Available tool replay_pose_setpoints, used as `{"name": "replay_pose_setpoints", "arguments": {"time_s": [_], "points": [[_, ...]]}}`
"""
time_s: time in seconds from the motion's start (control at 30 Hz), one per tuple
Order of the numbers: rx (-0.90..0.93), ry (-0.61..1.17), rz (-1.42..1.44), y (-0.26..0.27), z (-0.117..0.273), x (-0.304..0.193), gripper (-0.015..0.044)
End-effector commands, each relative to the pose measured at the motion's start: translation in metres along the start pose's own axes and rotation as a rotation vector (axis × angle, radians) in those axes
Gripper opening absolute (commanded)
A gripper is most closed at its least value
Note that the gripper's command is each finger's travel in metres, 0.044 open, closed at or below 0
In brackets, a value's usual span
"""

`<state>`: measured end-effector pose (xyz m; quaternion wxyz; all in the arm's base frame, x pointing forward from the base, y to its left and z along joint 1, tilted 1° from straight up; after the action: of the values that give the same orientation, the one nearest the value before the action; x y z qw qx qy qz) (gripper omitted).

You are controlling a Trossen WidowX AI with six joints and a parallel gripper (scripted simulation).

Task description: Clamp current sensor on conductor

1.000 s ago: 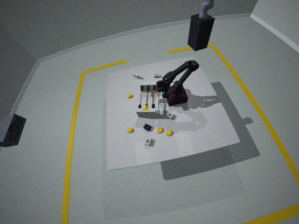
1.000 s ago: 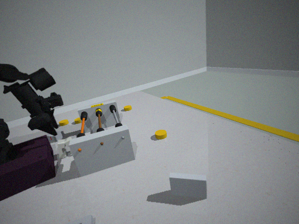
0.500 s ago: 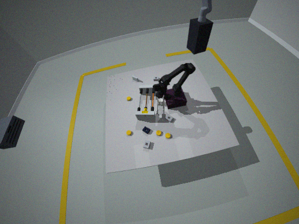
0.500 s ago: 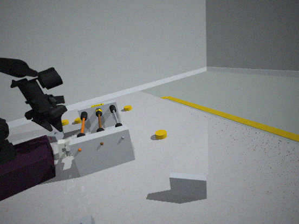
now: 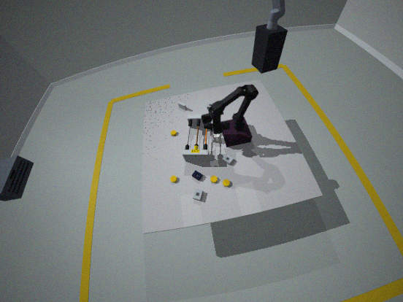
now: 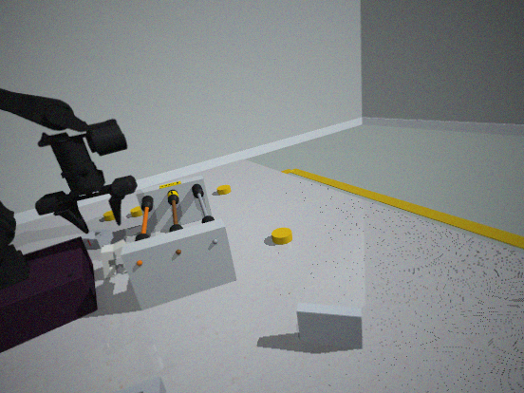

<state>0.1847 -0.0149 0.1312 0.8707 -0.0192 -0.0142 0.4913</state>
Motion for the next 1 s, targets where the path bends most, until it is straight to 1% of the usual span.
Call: {"name": "replay_pose_setpoints", "arguments": {"time_s": [0.0, 0.97], "points": [[0.022, -0.01, 0.137, -0.006, -0.001, 0.002, 0.032], [0.022, -0.01, 0.137, -0.005, -0.049, 0.002, 0.032]]}}
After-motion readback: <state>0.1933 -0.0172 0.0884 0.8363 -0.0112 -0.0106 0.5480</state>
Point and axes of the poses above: the point midway between the two fingers, 35 mm back from their tips, its own z axis back along the fingers, its own y axis across the jaws, x = y × z, the point moved 6 cm from there along z, back along the fingers, and after that the axes turned 5 degrees about -z, right-handed, at the moved point
